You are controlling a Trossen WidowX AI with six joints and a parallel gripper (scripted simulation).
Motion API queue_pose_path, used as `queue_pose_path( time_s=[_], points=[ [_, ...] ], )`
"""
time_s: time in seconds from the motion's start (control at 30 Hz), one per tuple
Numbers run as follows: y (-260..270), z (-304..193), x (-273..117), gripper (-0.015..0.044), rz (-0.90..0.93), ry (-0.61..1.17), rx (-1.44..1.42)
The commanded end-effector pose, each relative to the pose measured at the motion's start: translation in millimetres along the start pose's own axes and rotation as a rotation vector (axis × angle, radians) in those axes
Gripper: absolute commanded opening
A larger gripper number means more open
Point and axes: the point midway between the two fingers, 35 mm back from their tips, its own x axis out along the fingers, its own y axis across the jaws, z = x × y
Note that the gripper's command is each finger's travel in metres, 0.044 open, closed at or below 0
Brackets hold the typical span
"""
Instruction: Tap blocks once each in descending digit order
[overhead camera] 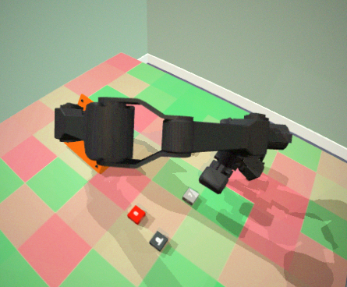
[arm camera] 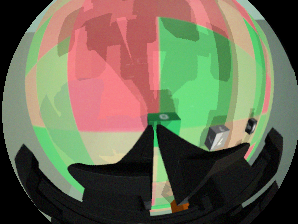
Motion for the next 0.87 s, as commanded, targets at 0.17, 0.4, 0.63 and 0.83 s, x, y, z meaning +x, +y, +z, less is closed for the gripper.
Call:
queue_pose_path(
  time_s=[0.17,0.4,0.63,0.83],
  points=[
    [-1,-1,-27,0.0020,-0.004,0.007,-0.005],
    [57,-63,-82,0.0204,0.022,0.006,-0.013],
    [82,-112,-110,0.0387,0.007,0.011,-0.009],
    [82,-112,-110,0.0400,0.007,0.011,-0.009]
  ],
)
